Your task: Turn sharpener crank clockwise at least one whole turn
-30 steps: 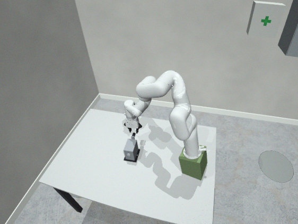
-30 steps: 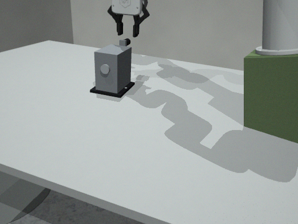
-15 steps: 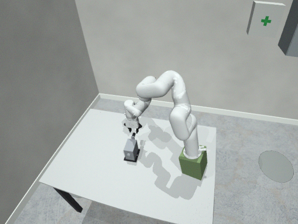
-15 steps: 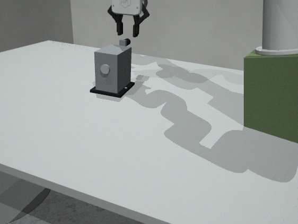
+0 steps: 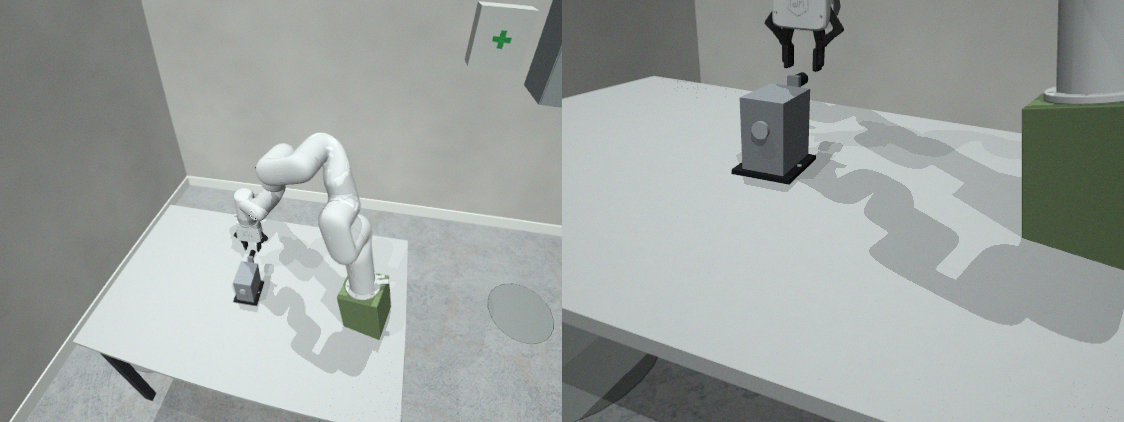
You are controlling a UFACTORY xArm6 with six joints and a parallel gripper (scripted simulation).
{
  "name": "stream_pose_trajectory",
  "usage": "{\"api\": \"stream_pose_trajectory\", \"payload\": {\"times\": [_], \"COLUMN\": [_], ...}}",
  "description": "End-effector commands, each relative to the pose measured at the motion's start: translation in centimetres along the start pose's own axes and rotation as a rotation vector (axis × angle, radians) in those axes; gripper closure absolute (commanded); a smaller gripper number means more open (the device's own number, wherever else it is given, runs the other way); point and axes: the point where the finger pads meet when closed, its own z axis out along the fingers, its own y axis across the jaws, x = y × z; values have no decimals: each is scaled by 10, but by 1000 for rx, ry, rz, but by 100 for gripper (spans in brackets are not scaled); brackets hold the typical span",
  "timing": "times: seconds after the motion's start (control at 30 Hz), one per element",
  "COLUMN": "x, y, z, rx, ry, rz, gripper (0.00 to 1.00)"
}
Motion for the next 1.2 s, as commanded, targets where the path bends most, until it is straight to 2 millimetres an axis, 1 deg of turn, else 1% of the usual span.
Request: {"api": "stream_pose_trajectory", "payload": {"times": [0.0, 0.2, 0.7, 1.17], "x": [0, 0, 0, 0], "y": [-1, -1, -2, -2], "z": [2, 6, 24, 34], "rx": [4, 4, 4, 4], "ry": [1, 1, 1, 1], "rz": [0, 0, 0, 0], "gripper": [46, 46, 46, 46]}}
